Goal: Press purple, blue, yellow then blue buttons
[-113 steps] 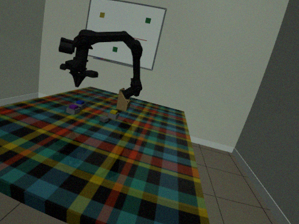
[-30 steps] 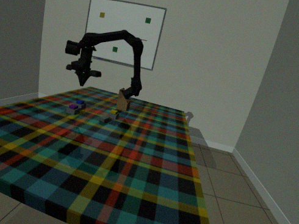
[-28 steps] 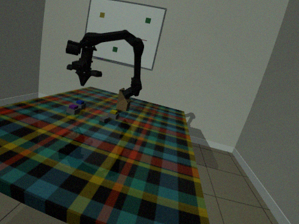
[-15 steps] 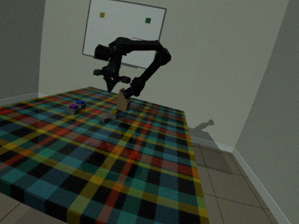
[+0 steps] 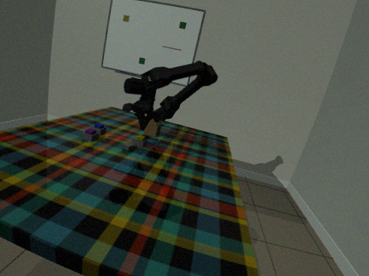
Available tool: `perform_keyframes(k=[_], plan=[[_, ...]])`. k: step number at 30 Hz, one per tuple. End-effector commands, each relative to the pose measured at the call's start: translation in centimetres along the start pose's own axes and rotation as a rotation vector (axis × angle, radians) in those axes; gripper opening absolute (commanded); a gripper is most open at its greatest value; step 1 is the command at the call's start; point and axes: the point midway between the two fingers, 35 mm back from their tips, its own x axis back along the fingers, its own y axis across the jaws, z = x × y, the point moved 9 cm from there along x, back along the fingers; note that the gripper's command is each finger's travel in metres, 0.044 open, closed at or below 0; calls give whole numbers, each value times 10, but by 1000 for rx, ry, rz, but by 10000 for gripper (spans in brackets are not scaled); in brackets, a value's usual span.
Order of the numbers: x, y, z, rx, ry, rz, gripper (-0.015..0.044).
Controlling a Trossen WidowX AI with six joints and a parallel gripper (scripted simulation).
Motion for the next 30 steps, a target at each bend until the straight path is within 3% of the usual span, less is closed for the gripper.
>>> perform_keyframes(k=[1,30], plan=[[-6,-1,1,-6,-11,-4,20],[-38,0,1,-6,-11,-5,20]])
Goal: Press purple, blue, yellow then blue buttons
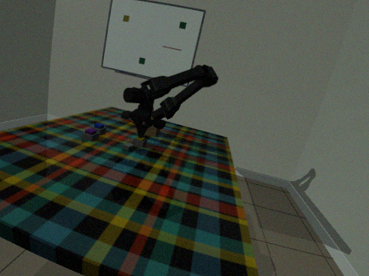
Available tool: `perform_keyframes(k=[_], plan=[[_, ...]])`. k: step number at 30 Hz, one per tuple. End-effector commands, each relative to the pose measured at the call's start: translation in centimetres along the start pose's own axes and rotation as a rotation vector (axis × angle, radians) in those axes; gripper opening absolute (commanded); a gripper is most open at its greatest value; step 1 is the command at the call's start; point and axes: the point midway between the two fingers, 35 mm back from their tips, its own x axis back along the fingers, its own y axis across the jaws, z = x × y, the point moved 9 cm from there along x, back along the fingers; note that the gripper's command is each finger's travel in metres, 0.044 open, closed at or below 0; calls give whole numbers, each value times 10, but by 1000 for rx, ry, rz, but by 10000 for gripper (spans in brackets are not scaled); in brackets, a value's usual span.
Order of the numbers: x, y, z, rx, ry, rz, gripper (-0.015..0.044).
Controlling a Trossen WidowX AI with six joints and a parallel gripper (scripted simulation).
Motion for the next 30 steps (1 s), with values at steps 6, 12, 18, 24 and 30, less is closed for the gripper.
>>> perform_keyframes(k=[6,12,18,24,30], plan=[[-2,0,3,-10,6,-8,20],[-2,0,3,-10,6,-8,20],[31,0,2,-10,6,-6,20],[82,-1,1,-12,7,-3,20],[95,-9,-1,-12,6,-2,20]])
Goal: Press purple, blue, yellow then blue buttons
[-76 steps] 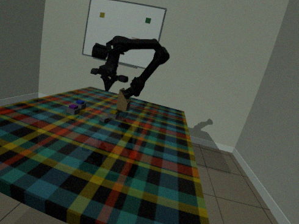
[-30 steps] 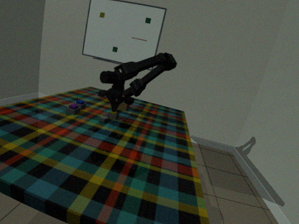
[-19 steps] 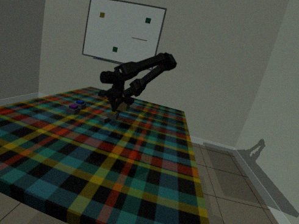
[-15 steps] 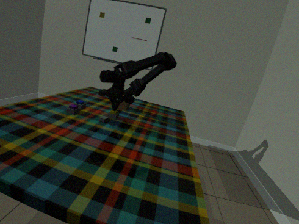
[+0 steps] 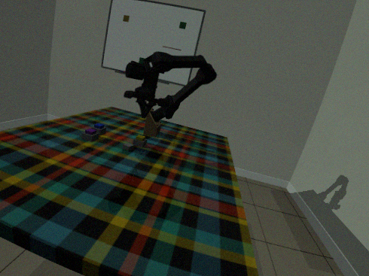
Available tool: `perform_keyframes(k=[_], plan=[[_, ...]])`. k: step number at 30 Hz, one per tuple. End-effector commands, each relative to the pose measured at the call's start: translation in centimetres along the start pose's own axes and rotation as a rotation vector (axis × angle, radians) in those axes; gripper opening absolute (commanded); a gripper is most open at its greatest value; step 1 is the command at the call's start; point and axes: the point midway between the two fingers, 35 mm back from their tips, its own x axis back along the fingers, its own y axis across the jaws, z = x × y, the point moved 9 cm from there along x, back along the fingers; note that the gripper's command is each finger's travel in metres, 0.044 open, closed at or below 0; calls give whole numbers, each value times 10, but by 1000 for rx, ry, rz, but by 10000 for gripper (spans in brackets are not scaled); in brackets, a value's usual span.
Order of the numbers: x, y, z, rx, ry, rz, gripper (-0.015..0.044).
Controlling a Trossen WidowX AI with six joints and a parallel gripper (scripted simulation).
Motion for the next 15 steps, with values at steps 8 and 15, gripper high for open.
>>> perform_keyframes(k=[8,15], plan=[[16,-112,-16,3,9,17,20],[6,-204,0,7,10,13,20]])
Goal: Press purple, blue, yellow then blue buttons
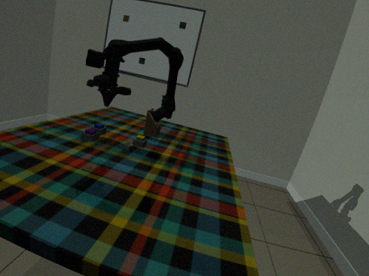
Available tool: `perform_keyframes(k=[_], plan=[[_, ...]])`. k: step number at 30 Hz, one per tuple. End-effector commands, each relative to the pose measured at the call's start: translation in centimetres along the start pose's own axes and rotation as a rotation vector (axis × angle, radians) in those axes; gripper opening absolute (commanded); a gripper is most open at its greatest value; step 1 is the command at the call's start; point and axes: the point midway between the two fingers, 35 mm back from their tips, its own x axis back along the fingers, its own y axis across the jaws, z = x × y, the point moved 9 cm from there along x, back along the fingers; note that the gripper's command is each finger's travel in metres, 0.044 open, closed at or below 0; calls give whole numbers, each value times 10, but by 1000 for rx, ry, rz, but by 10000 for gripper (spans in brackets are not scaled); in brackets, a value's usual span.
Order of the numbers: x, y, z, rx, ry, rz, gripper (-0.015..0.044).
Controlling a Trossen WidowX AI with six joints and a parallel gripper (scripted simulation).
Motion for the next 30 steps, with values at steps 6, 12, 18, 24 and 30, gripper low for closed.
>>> perform_keyframes(k=[6,12,18,24,30], plan=[[-8,-31,8,7,8,-3,20],[-67,-30,8,7,7,-5,20],[-71,-30,8,8,7,-5,20],[-80,-30,8,8,7,-5,20],[-90,-30,8,8,6,-6,20]])
